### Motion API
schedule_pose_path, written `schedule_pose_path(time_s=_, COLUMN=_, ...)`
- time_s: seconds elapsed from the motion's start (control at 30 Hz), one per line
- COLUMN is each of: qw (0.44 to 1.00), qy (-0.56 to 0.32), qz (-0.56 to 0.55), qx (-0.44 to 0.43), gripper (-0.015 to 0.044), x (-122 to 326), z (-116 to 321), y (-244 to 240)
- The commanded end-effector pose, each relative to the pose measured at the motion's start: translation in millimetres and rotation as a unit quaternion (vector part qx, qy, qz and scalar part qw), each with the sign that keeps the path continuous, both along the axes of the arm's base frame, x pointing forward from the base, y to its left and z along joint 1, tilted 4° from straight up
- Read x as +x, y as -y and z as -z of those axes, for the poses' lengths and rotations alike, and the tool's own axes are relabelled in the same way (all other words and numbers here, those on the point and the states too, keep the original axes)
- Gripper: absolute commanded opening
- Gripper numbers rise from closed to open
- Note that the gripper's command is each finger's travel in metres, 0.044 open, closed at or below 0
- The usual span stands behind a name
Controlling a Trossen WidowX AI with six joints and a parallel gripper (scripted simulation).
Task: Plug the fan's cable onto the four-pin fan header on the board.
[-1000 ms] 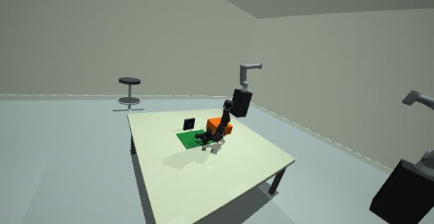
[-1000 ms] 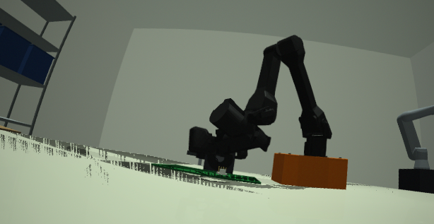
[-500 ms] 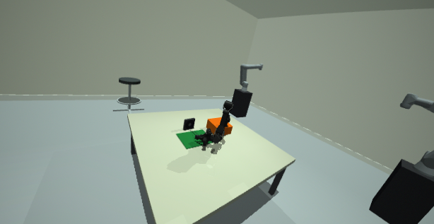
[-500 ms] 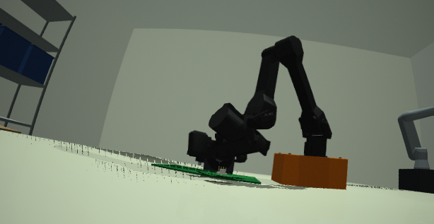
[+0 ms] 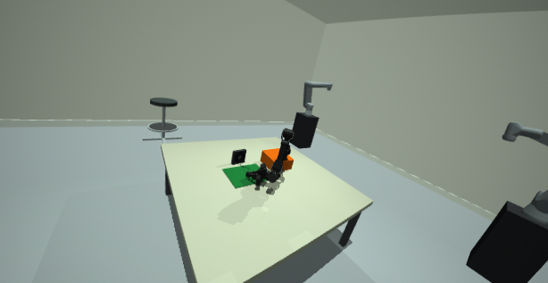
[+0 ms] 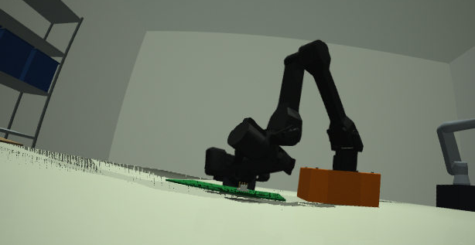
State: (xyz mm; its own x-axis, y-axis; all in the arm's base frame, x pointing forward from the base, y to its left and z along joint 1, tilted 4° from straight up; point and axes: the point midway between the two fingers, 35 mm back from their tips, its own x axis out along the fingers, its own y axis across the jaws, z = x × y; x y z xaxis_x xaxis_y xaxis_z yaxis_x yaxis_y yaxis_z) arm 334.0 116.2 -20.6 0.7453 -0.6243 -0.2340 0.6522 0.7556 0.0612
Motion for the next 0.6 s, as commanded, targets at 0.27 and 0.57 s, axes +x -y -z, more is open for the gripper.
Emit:
schedule_pose_path(time_s=0.27, qw=1.000, qy=0.001, qz=0.002, qx=-0.003, gripper=0.0000, x=-1, z=11, y=0)
schedule_pose_path(time_s=0.57, qw=1.000, qy=0.001, qz=0.002, qx=-0.003, gripper=0.0000, x=-1, z=17, y=0)
